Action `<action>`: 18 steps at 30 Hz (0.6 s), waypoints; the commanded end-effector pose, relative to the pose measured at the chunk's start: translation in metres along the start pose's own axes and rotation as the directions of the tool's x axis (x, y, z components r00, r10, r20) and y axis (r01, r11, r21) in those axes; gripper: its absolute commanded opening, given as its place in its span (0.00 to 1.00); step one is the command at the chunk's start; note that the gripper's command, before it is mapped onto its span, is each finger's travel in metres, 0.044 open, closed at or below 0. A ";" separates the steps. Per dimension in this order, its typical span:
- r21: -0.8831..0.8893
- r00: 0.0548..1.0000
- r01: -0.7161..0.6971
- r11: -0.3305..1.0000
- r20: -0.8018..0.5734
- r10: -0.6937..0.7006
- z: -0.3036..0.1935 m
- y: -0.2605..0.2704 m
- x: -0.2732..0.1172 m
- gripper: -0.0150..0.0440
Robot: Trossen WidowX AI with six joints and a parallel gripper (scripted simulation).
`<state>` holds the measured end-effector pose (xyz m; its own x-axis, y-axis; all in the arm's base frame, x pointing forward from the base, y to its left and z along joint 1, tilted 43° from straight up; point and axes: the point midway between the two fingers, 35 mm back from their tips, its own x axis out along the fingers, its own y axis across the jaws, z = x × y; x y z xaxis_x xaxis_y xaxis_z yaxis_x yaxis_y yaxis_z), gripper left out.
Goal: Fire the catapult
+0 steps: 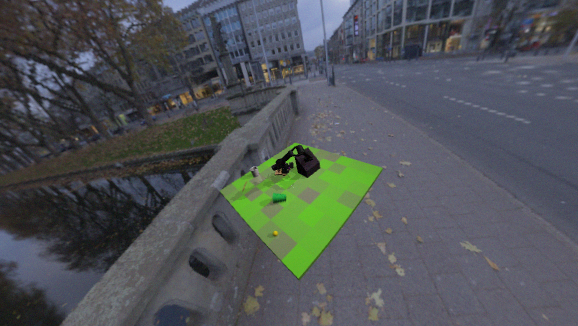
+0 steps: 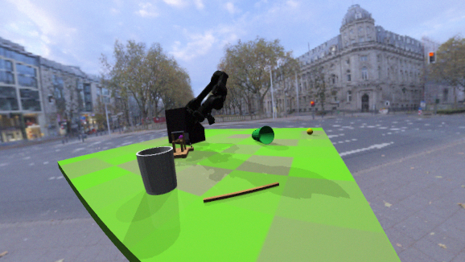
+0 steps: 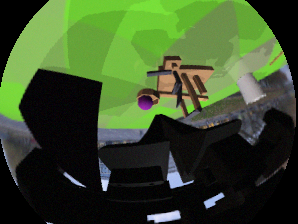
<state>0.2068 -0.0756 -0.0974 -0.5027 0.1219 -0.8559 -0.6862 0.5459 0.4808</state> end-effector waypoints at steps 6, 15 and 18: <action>0.002 1.000 -0.004 1.000 0.004 0.004 0.013 0.000 0.012 0.25; 0.002 1.000 -0.004 1.000 0.005 0.004 0.024 0.000 0.022 0.25; 0.002 1.000 -0.004 1.000 0.005 0.004 0.027 0.000 0.026 0.25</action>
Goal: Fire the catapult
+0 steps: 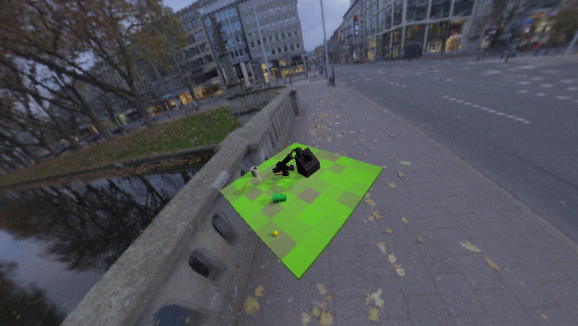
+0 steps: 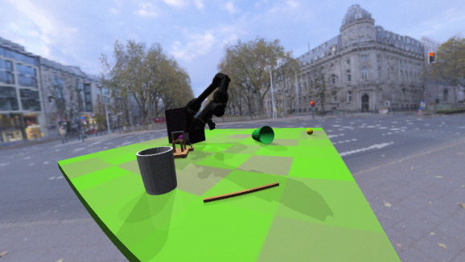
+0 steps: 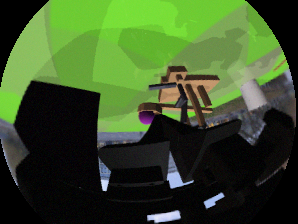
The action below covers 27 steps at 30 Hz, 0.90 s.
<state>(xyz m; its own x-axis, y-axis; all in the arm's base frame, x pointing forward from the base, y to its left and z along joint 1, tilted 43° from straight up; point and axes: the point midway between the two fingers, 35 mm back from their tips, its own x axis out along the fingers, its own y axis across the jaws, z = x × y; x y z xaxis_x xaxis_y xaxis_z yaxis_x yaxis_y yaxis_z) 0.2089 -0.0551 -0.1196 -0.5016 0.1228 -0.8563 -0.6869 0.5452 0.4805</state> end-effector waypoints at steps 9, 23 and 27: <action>0.002 1.000 -0.006 1.000 0.004 0.006 0.015 0.002 0.016 0.25; 0.002 1.000 -0.008 1.000 0.003 0.008 0.030 0.004 0.034 0.25; 0.002 1.000 -0.009 1.000 0.003 0.009 0.034 0.005 0.039 0.25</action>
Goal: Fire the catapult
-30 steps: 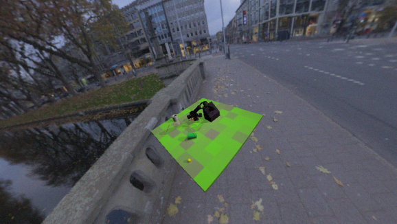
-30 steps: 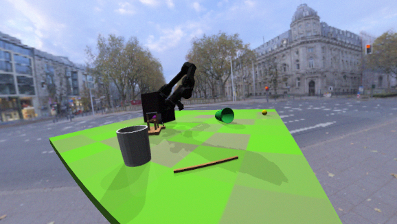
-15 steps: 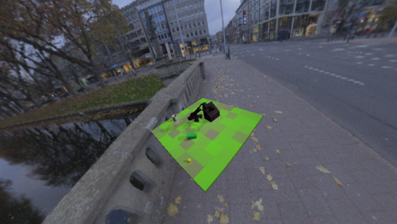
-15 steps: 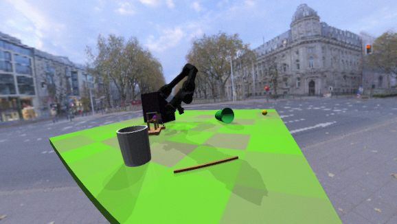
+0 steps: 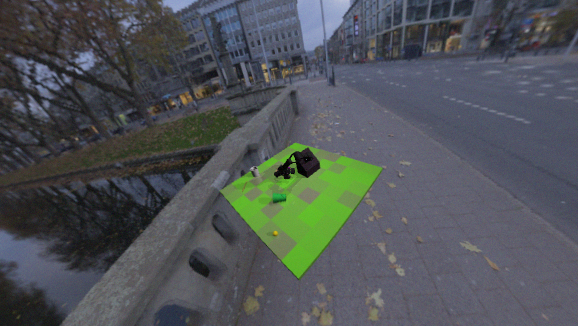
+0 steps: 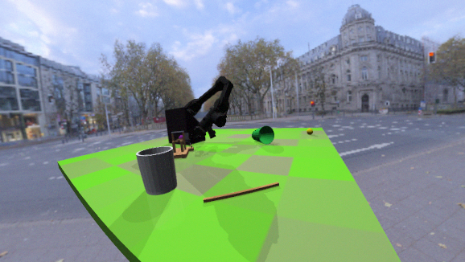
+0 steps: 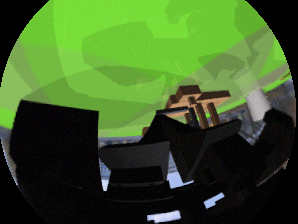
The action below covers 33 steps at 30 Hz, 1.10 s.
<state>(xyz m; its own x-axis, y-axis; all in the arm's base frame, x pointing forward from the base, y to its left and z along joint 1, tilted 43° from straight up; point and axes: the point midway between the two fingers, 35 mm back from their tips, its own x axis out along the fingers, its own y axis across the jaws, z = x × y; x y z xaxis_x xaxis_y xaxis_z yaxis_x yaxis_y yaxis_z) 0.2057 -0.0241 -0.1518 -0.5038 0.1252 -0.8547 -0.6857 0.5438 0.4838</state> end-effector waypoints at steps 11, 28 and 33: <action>0.002 1.000 -0.005 1.000 0.003 0.005 0.015 0.001 0.010 0.25; 0.108 0.996 0.032 0.994 0.077 -0.040 -0.019 -0.026 -0.100 0.48; 0.252 0.983 0.038 0.967 0.163 -0.081 -0.021 -0.057 -0.104 0.70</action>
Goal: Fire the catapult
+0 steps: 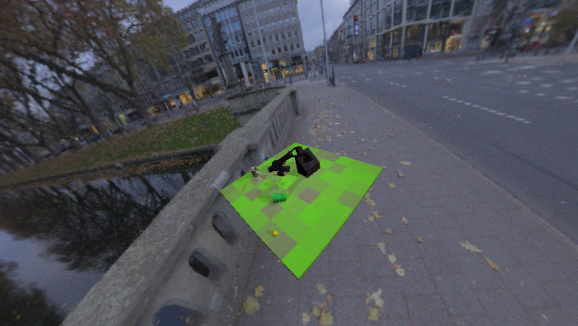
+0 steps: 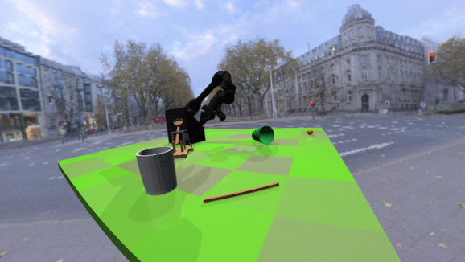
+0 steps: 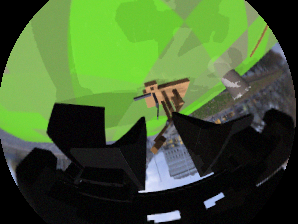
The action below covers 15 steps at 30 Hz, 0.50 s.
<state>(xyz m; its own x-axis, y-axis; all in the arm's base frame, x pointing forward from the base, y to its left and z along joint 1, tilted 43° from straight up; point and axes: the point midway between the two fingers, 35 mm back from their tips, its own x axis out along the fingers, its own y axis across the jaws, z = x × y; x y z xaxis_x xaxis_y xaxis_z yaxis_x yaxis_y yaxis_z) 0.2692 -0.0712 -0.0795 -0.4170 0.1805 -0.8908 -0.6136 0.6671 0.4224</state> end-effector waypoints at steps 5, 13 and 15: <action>0.241 0.987 0.012 0.971 0.151 -0.050 -0.001 -0.051 -0.006 0.92; 0.449 0.955 -0.020 0.893 0.272 -0.116 -0.011 -0.100 -0.010 1.00; 0.497 0.944 -0.031 0.867 0.301 -0.139 -0.015 -0.113 -0.011 1.00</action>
<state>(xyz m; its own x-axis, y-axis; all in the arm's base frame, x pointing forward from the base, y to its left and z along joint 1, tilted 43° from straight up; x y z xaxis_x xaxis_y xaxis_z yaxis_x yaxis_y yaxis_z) 0.3214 -0.1386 -0.1076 -0.1777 0.2831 -0.9425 -0.2847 0.9020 0.3246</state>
